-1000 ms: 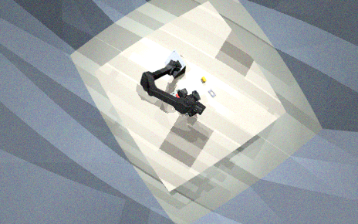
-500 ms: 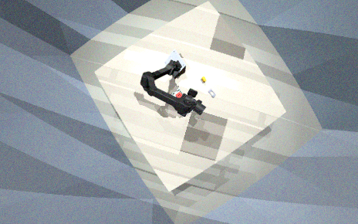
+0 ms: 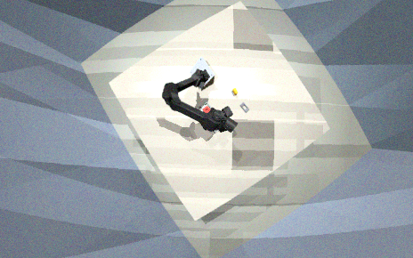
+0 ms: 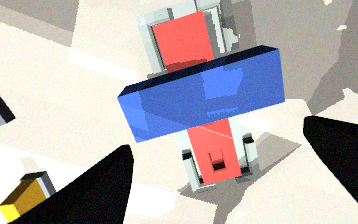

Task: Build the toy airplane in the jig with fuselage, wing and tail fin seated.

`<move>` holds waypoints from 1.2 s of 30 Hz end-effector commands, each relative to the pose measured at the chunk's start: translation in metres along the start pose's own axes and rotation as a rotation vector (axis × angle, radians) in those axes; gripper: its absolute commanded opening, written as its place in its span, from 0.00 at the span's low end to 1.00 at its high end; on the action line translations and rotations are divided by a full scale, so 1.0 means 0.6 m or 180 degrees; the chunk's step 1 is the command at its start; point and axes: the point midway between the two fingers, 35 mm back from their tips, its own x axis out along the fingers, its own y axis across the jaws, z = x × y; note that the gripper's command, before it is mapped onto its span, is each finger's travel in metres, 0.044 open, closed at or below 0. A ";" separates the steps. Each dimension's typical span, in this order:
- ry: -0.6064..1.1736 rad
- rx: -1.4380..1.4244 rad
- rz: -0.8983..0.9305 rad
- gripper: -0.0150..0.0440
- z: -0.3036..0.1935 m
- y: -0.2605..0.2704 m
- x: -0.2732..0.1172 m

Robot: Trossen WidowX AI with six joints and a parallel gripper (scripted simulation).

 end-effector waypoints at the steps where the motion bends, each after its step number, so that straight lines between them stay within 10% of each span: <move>1: -0.0005 0.0012 0.0045 1.00 -0.002 0.021 -0.001; 16: 0.0015 0.0031 0.0076 1.00 -0.184 0.377 -0.005; 36: 0.0008 0.0050 0.0045 1.00 -0.198 0.389 0.116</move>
